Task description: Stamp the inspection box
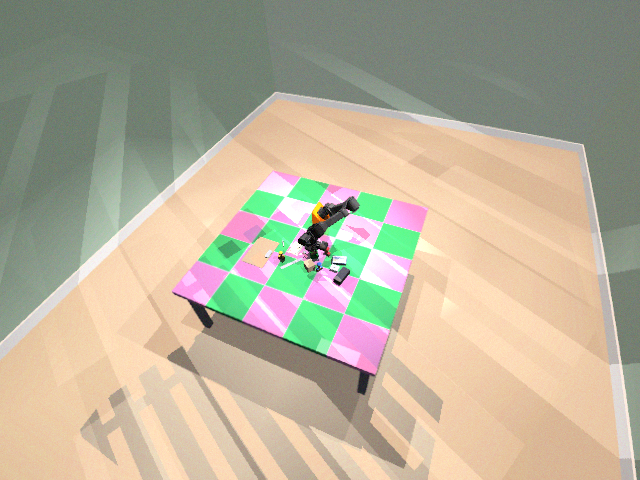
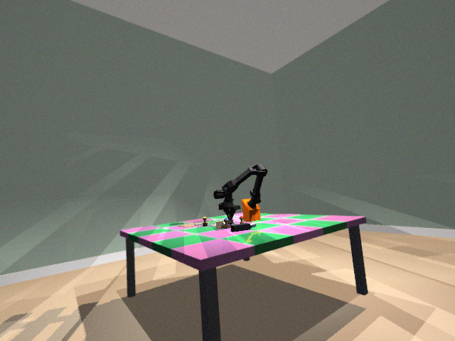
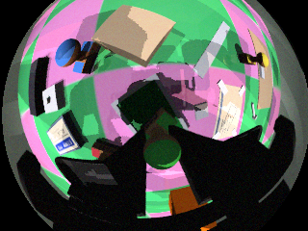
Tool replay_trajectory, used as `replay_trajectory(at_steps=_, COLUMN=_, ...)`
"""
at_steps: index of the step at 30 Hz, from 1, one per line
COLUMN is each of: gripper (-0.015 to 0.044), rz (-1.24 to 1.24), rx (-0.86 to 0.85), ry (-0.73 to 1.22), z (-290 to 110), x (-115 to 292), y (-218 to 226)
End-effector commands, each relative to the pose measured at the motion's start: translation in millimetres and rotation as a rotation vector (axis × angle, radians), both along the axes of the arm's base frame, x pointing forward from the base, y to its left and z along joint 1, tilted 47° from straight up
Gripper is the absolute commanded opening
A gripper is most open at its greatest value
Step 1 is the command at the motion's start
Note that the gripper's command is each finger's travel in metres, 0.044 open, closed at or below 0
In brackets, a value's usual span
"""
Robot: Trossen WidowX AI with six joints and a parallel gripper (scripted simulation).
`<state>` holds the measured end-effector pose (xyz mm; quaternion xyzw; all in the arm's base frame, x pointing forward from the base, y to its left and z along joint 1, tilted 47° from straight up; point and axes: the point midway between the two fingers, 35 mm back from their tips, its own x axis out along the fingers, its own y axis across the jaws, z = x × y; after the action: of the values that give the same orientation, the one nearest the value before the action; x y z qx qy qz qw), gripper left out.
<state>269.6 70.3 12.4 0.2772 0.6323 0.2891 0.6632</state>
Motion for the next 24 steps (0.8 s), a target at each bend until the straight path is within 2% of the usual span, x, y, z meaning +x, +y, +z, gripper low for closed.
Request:
replay_trajectory(at_steps=1, gripper=0.0000, rz=0.000, rx=0.000, ry=-0.007, z=2, x=1, y=-2)
replay_trajectory(at_steps=24, gripper=0.0000, rz=0.000, rx=-0.004, ry=-0.007, z=22, x=2, y=-24)
